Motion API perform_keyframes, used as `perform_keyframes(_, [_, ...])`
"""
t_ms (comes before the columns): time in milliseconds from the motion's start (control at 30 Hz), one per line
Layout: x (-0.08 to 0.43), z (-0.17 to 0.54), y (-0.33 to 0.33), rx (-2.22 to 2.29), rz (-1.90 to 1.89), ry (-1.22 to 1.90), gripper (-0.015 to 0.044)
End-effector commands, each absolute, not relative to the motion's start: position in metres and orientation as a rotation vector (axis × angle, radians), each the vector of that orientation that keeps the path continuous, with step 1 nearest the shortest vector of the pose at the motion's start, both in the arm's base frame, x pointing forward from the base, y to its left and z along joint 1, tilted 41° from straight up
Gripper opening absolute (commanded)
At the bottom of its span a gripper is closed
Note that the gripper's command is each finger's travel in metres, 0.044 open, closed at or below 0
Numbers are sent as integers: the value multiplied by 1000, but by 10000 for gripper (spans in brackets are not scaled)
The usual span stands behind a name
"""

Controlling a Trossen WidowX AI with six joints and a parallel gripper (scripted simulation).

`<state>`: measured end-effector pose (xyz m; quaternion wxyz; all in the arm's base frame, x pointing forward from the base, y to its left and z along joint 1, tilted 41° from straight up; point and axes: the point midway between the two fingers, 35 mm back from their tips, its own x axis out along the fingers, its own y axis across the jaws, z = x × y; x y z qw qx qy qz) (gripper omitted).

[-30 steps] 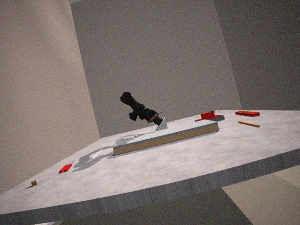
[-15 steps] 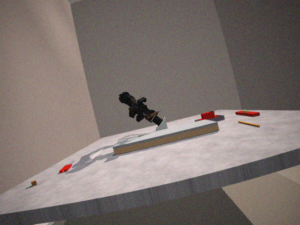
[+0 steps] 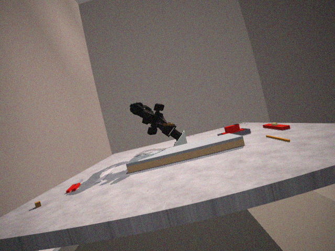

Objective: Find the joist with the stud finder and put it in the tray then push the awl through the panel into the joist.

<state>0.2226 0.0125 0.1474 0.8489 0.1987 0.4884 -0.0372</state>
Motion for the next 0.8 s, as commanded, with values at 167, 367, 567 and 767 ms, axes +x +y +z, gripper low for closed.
perform_keyframes(167, [230,168,24,190,165,925,0])
perform_keyframes(367, [233,180,30,24,306,842,0])
perform_keyframes(567, [236,192,36,-149,433,742,0])
perform_keyframes(767, [238,205,41,-328,544,627,0])
